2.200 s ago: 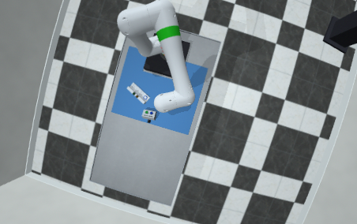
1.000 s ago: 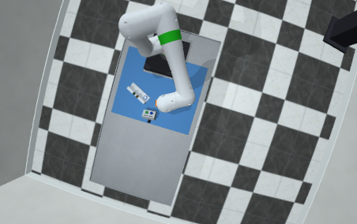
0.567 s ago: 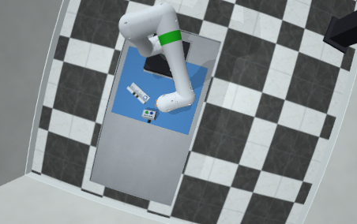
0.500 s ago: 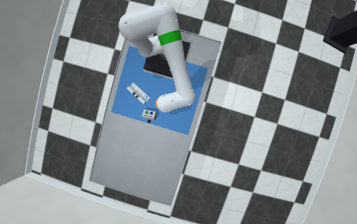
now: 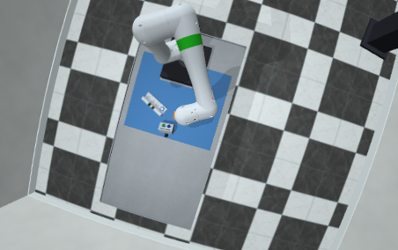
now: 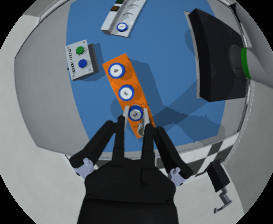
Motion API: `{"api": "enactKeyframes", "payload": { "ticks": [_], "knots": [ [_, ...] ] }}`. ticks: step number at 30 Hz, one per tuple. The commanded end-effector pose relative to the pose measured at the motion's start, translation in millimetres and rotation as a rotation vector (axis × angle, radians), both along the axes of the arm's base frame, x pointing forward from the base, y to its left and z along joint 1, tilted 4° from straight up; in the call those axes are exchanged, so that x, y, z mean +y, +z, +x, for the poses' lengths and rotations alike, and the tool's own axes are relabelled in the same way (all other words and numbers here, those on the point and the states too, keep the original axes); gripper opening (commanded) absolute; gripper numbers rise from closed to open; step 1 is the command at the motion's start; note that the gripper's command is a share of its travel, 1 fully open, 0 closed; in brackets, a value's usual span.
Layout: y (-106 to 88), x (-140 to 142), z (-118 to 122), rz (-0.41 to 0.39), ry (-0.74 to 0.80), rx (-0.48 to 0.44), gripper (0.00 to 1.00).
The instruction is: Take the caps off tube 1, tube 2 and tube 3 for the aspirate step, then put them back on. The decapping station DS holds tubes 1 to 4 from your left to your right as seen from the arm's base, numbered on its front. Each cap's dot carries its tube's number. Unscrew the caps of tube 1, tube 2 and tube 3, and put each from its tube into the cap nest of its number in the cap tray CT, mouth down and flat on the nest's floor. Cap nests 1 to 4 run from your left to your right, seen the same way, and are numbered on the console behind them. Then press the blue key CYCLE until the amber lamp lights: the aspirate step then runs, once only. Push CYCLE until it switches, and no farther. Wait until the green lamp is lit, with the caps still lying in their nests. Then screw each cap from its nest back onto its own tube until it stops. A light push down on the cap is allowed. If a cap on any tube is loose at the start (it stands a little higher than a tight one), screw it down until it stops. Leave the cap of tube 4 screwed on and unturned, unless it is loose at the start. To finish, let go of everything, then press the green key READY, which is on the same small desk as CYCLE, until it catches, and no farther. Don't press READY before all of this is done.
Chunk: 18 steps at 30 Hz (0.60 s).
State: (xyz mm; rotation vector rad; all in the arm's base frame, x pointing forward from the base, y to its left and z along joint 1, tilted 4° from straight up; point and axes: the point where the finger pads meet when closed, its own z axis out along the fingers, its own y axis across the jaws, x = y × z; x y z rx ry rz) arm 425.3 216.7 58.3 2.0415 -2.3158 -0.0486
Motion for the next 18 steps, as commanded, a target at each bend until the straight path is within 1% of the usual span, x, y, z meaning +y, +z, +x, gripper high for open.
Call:
{"api": "enactKeyframes", "payload": {
  "ticks": [1,12,14,18],
  "knots": [
    [0.1,0.1,0.1,0.009,0.141,0.002,0.00],
    [0.4,0.1,0.2,0.042,0.685,0.008,0.00],
    [0.4,0.1,0.2,0.042,0.685,0.008,0.00],
    [0.5,0.1,0.2,0.055,0.890,0.011,0.00]
  ]
}}
